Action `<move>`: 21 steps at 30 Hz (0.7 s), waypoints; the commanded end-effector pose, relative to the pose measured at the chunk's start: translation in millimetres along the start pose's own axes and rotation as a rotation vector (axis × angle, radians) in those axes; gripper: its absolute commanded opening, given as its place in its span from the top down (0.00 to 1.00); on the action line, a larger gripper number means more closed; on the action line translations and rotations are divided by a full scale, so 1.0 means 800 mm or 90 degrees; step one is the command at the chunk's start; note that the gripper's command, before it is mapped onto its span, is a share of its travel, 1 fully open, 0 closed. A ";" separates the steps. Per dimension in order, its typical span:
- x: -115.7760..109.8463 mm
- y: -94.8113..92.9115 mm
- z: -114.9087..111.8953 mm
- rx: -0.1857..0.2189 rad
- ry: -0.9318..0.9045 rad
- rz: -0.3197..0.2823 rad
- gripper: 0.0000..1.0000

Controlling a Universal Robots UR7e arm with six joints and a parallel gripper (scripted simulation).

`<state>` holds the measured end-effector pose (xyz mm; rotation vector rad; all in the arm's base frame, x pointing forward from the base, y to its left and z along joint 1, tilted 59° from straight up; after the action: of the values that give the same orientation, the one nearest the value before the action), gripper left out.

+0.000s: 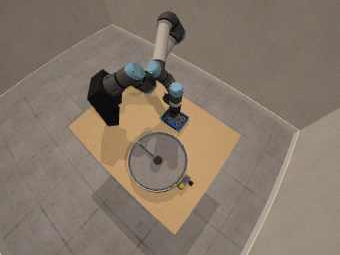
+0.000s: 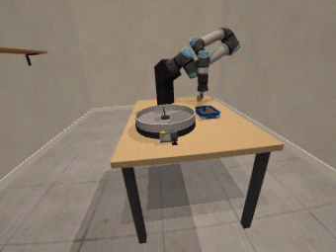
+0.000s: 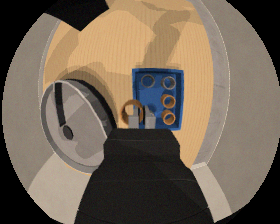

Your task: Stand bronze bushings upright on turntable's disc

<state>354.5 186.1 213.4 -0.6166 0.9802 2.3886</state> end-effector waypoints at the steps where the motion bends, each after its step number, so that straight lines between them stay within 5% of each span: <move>1: -0.002 0.000 -0.016 -0.001 0.001 0.001 1.00; 21: -0.013 -0.001 -0.100 -0.002 0.001 0.001 1.00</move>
<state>373.5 135.5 176.5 -0.6146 0.9827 2.3857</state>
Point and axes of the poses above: the point where the finger pads meet when closed, its own y axis back along the fingers, its own z axis across the jaws, x = y × z, the point moved 1 cm from there along y, back along the fingers, and after that the axes turned 2 degrees about -y, right-handed, at the moved point
